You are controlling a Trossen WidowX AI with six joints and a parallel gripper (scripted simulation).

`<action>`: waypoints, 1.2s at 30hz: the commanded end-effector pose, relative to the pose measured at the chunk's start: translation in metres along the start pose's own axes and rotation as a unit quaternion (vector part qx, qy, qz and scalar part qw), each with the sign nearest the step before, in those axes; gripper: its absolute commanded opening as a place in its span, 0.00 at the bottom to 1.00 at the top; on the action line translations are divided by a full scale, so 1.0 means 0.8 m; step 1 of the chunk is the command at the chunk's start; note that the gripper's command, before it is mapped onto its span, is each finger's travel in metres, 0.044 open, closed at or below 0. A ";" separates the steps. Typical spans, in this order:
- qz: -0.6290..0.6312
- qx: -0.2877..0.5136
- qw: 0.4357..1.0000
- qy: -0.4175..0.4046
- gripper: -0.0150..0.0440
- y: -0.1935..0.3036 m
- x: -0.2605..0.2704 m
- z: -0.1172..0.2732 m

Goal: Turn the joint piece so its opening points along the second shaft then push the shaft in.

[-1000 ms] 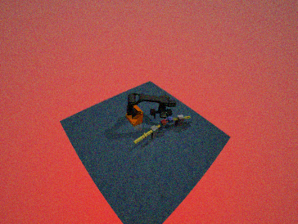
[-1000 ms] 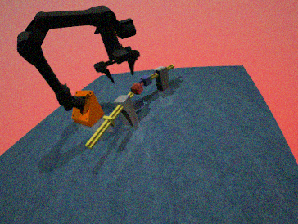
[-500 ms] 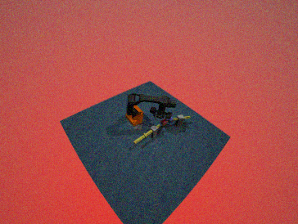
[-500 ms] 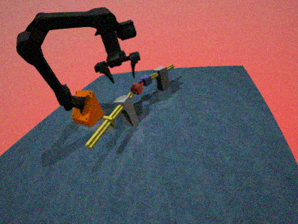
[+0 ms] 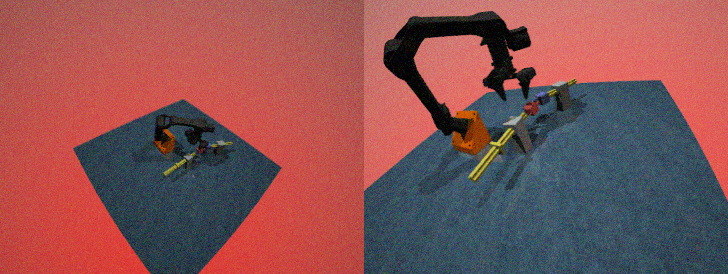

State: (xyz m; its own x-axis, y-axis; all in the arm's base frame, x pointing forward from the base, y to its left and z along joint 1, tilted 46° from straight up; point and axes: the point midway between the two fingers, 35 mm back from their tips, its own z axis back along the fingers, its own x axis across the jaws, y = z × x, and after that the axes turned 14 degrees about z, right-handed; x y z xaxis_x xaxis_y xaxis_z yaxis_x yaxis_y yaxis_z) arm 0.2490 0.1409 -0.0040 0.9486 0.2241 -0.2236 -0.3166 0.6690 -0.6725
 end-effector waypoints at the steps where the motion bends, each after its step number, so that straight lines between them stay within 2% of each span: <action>1: -0.050 -0.003 0.999 -0.001 1.00 -0.001 0.000 -0.003; 6: -0.116 -0.003 0.993 -0.001 1.00 -0.002 -0.001 -0.005; 11: -0.118 -0.003 0.993 -0.001 1.00 -0.001 0.000 -0.009; 27: -0.120 -0.004 0.993 -0.002 1.00 -0.002 0.001 -0.104; 36: -0.120 -0.003 0.993 -0.003 1.00 0.027 0.018 -0.104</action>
State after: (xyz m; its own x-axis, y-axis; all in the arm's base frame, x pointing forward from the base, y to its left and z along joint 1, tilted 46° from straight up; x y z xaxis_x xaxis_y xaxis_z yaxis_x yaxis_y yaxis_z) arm 0.2543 0.0924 -0.0735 0.9961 0.0667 -0.0569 -0.0873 0.6952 -0.7135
